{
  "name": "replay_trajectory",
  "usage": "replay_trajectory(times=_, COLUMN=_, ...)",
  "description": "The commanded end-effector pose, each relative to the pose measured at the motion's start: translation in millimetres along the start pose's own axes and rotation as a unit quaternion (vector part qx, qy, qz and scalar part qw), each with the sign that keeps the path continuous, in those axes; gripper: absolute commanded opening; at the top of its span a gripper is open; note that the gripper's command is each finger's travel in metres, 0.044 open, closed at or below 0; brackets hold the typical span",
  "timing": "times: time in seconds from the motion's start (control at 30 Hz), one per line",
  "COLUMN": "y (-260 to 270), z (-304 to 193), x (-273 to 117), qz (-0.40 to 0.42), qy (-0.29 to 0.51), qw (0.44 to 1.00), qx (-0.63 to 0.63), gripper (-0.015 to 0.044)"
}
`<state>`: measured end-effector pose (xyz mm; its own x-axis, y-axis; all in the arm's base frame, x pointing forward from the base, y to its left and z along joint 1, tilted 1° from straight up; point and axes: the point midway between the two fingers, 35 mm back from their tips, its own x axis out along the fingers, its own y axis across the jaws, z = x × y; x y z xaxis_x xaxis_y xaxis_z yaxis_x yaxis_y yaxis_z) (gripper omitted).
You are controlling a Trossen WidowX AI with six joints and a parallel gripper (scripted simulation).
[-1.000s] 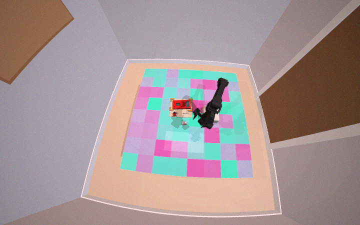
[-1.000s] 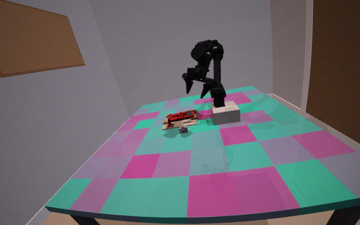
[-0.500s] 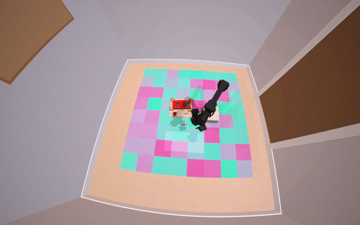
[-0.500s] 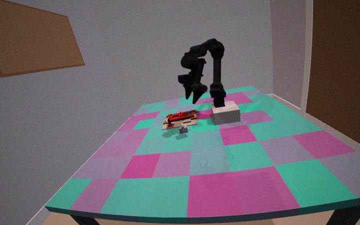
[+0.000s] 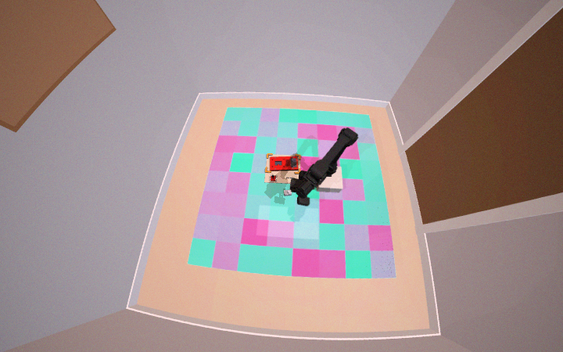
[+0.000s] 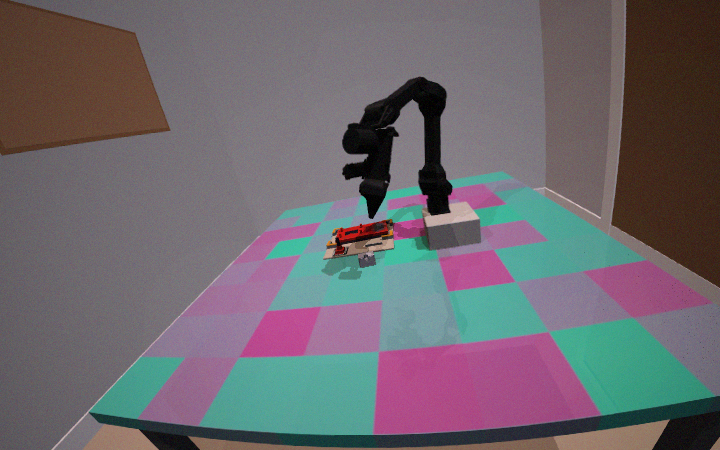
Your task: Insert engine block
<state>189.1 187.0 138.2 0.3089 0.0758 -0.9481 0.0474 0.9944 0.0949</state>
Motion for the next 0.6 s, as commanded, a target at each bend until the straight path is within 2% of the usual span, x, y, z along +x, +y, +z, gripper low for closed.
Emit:
replay_trajectory(times=0.0, y=-3, z=5, x=9, qz=-0.009, qy=0.013, qw=0.998, qx=0.063, gripper=0.044)
replay_trajectory(times=0.57, y=-23, z=26, x=48, qz=-0.057, qy=0.057, qw=0.941, qx=0.328, gripper=0.044)
